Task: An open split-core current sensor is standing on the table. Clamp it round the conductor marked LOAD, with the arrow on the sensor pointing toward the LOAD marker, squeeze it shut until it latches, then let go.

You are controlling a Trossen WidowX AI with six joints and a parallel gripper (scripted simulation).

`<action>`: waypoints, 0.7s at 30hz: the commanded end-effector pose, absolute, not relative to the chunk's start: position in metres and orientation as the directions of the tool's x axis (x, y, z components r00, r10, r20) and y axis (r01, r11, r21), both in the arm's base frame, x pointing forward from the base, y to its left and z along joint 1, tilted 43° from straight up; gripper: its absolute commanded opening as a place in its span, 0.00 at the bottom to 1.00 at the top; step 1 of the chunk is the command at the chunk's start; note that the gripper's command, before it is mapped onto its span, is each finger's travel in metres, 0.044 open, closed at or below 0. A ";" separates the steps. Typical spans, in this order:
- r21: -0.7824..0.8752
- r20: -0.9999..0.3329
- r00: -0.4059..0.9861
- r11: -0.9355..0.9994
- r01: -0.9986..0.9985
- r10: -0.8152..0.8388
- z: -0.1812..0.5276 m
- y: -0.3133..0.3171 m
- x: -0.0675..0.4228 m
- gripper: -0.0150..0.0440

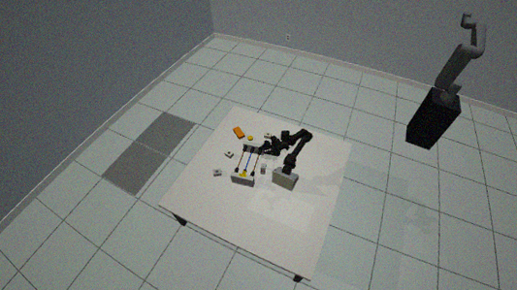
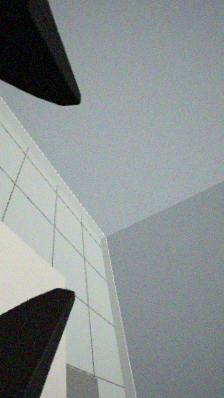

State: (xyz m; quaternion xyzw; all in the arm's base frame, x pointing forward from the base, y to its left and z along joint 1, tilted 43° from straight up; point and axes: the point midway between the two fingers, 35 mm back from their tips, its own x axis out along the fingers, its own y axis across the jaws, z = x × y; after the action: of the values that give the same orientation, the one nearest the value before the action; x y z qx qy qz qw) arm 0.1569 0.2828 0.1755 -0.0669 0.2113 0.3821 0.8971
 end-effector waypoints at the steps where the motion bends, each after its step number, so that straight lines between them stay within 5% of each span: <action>1: 0.060 -0.371 0.702 0.770 -0.636 0.609 0.196 0.260 0.199 1.00; 11: 0.071 -0.189 0.907 0.927 -0.369 0.376 0.253 0.155 0.291 1.00; 21: 0.014 0.018 0.999 0.999 -0.051 0.051 0.314 0.020 0.318 1.00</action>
State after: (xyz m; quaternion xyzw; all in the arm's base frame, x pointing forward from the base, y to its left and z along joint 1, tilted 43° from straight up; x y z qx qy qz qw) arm 0.3185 0.0535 0.2956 0.0181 0.0223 0.0661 0.9974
